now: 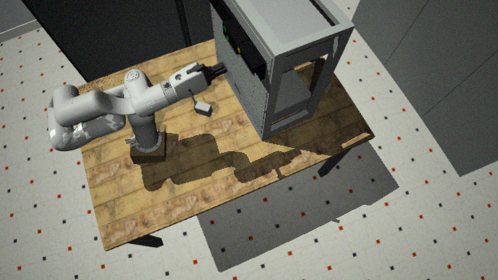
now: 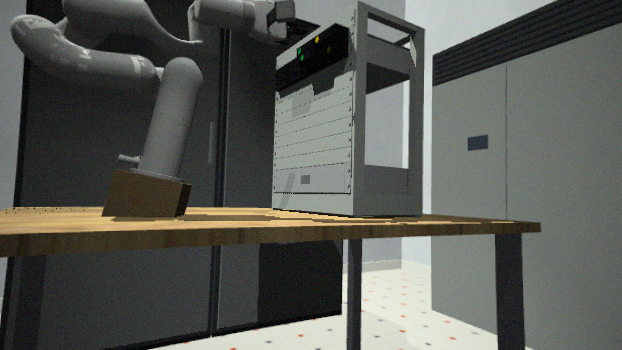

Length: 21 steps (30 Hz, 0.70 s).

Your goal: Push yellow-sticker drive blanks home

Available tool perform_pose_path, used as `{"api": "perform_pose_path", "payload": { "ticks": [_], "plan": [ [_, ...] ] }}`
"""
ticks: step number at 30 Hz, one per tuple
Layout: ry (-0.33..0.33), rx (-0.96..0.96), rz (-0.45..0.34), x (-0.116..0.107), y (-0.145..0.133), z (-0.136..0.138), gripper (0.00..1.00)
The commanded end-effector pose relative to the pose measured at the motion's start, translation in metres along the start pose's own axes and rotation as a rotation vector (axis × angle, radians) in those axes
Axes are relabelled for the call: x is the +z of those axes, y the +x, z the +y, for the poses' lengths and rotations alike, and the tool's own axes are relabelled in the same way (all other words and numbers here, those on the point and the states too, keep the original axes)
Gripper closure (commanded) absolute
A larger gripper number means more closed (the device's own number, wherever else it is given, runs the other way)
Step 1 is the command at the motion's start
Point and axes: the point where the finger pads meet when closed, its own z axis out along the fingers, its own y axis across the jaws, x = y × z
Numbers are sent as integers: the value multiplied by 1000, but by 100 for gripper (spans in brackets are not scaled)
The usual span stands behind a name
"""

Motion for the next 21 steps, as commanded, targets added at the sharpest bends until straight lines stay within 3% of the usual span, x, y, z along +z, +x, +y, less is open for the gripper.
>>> {"api": "perform_pose_path", "payload": {
  "ticks": [1,13,21],
  "plan": [
    [-93,7,-25,-2,0,-5,100],
    [-93,7,-25,47,-2,-1,100],
    [-93,7,-25,49,-2,0,100]
  ]
}}
